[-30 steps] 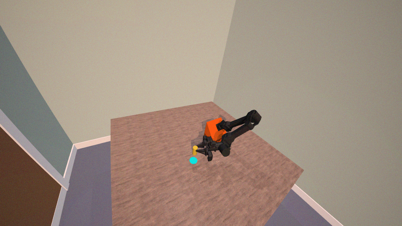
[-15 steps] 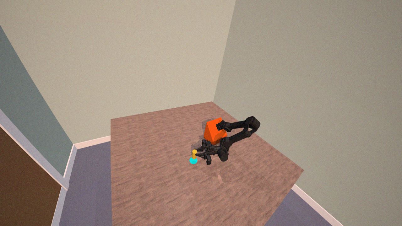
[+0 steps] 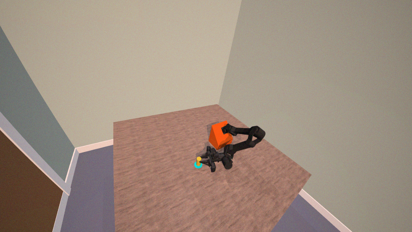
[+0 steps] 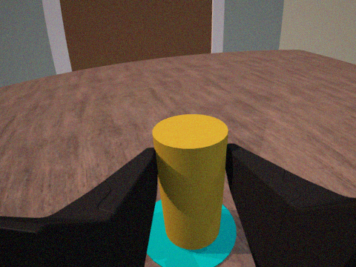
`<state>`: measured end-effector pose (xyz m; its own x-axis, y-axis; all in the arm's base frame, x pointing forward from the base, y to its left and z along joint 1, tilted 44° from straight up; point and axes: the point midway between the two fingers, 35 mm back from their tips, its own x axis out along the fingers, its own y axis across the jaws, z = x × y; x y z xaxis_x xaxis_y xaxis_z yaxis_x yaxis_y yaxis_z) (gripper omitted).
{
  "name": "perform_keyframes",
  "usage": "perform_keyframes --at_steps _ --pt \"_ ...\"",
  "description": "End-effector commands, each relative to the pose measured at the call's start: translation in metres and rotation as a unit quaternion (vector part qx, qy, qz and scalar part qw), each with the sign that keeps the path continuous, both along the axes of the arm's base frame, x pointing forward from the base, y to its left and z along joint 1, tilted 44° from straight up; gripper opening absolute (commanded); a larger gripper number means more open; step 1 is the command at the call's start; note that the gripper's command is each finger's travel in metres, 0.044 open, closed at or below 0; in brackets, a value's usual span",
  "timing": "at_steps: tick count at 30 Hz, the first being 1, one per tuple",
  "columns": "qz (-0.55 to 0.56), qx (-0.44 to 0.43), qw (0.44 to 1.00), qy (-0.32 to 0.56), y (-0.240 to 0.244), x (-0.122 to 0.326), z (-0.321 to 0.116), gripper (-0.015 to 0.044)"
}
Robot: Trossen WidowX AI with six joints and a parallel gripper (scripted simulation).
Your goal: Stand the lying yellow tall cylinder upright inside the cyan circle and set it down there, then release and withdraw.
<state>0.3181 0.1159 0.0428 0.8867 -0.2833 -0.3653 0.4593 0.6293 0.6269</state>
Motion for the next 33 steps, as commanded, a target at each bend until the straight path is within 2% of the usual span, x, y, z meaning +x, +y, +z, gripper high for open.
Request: perform_keyframes --at_steps 1,9,20,26,33 --pt "-0.005 0.003 1.0 -0.005 0.002 0.002 -0.001 0.0105" --pt "-0.005 0.003 1.0 -0.005 0.002 0.002 -0.001 0.0105" --pt "-0.005 0.003 1.0 -0.005 0.002 0.002 -0.001 0.0394" --pt "-0.005 0.003 1.0 -0.005 0.0 0.002 0.002 0.04" --pt "-0.008 0.006 1.0 -0.006 -0.022 0.004 0.027 0.04"
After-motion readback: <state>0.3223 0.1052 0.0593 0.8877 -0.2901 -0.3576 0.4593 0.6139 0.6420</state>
